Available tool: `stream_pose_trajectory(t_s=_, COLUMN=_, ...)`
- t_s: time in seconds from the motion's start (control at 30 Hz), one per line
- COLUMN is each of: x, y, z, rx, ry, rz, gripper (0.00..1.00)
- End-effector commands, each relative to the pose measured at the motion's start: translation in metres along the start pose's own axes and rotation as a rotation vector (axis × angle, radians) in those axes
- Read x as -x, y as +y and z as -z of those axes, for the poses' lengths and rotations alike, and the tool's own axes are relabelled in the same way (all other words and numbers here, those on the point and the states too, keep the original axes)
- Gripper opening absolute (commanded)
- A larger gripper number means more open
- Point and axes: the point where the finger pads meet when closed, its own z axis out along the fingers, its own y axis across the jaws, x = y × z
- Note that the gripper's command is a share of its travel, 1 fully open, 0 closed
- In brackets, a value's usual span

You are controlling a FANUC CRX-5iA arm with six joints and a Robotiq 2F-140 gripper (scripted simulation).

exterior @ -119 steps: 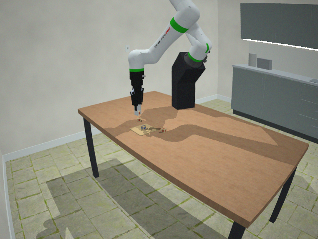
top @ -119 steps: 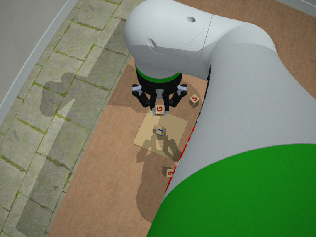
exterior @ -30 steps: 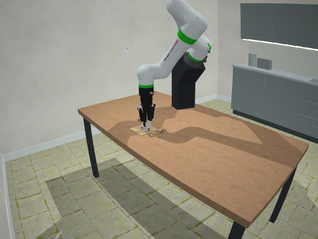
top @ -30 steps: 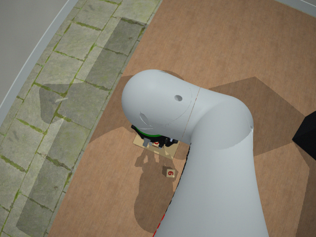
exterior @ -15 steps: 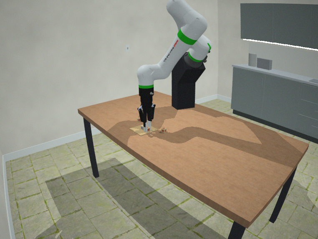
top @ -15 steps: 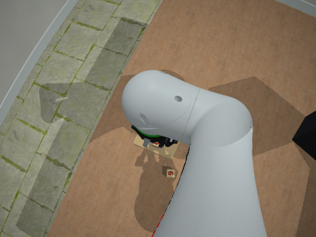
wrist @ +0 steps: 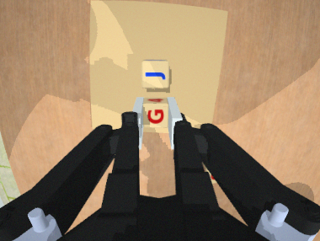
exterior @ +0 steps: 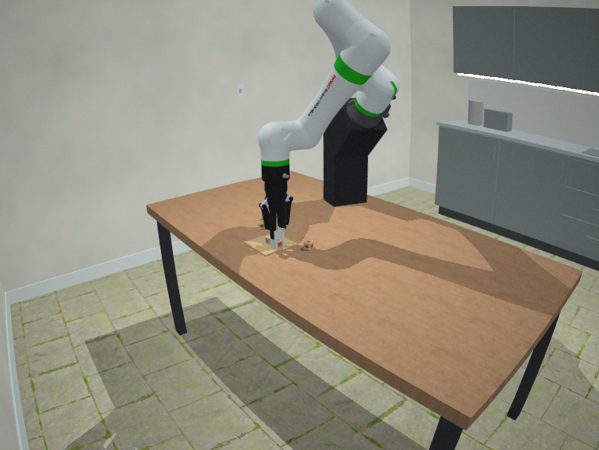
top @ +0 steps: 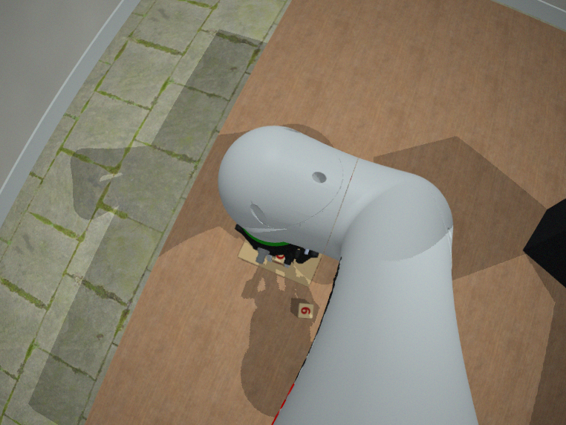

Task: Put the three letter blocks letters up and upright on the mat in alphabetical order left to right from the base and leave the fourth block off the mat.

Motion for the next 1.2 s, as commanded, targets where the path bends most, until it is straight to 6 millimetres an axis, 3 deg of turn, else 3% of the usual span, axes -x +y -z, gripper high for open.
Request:
stream_pose_trajectory(t_s=0.0, x=-0.0002, y=-0.0001, z=0.0002, rx=0.0, ry=0.0, rz=0.0, gripper=0.13)
stream_pose_trajectory(t_s=0.57, x=-0.0002, y=-0.0001, z=0.0002, rx=0.0, ry=0.0, rz=0.0, gripper=0.13)
stream_pose_trajectory(t_s=1.17, x=-0.0002, y=-0.0001, z=0.0002, rx=0.0, ry=0.0, rz=0.0, gripper=0.25)
